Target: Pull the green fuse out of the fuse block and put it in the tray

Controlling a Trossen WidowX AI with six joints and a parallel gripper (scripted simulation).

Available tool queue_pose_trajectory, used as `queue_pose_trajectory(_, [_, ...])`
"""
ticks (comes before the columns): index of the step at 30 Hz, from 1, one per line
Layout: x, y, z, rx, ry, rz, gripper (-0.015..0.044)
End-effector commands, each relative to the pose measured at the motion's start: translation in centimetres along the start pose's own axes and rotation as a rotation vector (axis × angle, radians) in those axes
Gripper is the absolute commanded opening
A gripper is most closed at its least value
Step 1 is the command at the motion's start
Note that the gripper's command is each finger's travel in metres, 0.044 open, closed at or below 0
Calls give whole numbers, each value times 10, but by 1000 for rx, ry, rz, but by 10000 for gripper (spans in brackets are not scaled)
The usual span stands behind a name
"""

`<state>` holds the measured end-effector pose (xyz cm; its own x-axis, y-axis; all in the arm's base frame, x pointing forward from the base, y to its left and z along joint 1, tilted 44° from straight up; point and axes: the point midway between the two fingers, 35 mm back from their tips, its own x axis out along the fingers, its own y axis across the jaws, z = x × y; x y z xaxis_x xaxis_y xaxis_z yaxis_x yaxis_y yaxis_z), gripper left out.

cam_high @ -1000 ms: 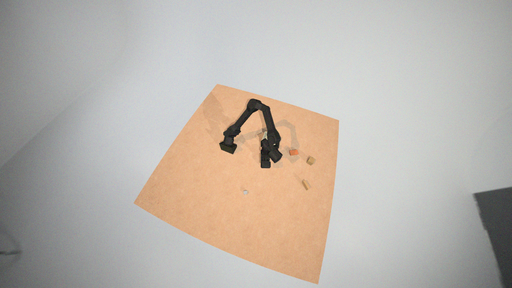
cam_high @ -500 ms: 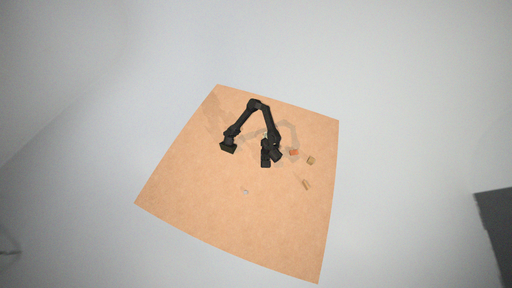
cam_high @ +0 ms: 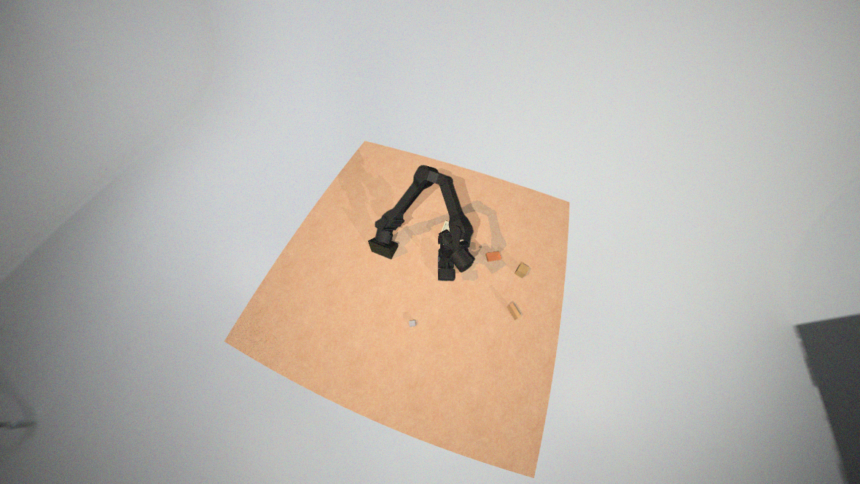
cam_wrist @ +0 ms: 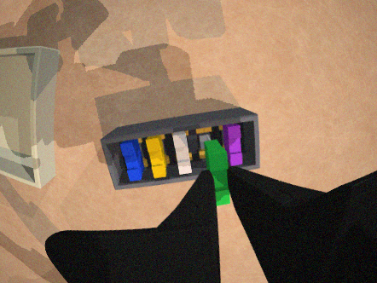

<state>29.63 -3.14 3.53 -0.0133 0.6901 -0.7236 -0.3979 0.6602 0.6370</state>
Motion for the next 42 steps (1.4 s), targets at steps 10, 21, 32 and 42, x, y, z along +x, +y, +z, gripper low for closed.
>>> queue_pose_trajectory(10, [-16, 3, 3, -4, 0, -9, 0])
queue_pose_trajectory(21, [-17, 76, 42, -1, 4, -25, 0])
queue_pose_trajectory(32, [-16, 161, 60, -3, -2, -10, 0])
queue_pose_trajectory(42, [-14, 189, 61, -5, -4, 1, 0])
